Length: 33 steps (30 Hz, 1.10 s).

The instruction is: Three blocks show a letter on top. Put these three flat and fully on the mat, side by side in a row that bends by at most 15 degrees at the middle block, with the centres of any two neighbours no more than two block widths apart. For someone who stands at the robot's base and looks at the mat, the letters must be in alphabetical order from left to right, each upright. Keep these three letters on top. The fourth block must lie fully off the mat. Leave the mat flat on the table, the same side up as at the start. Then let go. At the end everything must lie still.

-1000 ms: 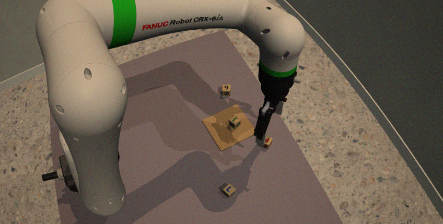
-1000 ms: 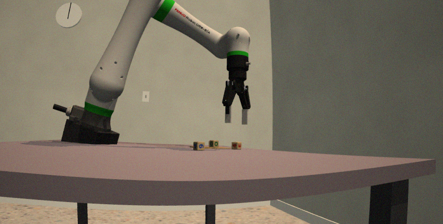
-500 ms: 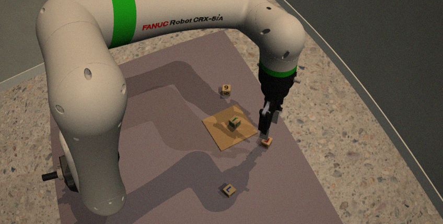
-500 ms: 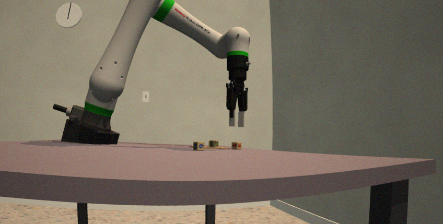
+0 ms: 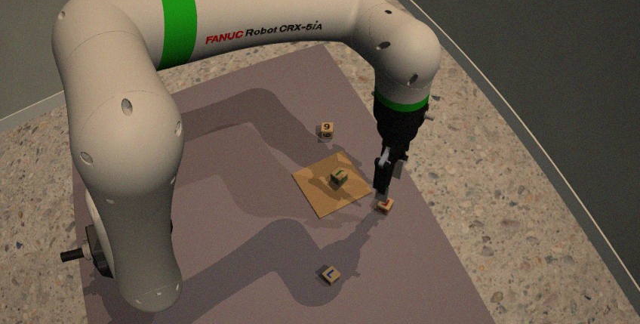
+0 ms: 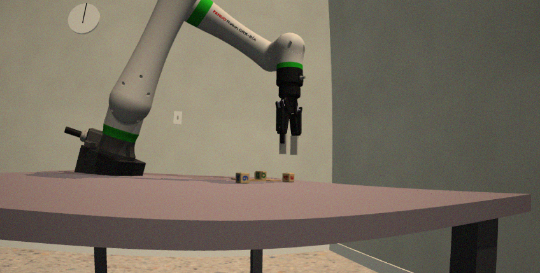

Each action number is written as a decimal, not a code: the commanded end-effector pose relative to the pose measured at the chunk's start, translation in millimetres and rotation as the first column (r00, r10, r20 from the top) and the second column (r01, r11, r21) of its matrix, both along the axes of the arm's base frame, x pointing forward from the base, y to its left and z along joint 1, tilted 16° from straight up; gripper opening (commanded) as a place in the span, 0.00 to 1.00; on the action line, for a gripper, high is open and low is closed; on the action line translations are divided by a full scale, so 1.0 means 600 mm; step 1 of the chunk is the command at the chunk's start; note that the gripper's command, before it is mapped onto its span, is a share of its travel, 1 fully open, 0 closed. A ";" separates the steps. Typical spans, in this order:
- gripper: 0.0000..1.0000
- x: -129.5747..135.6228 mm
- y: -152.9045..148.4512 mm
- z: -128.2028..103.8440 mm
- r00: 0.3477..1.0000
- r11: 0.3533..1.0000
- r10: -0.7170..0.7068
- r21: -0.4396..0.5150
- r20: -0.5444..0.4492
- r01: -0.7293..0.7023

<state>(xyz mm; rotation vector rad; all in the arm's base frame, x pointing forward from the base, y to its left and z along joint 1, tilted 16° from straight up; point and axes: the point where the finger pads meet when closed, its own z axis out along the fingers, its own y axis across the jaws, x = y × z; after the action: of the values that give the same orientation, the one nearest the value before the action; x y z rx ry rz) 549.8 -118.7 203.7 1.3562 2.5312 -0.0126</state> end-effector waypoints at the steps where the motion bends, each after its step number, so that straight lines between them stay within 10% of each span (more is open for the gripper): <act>1: 0.40 0.000 0.000 0.000 1.000 1.000 0.000 0.000 0.000 0.000; 33: 0.40 0.010 -0.005 -0.041 1.000 1.000 0.000 0.000 0.001 0.000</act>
<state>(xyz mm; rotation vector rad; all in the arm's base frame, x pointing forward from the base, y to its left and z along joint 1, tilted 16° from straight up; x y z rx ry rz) 555.4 -121.5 179.9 1.3567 2.5308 -0.0129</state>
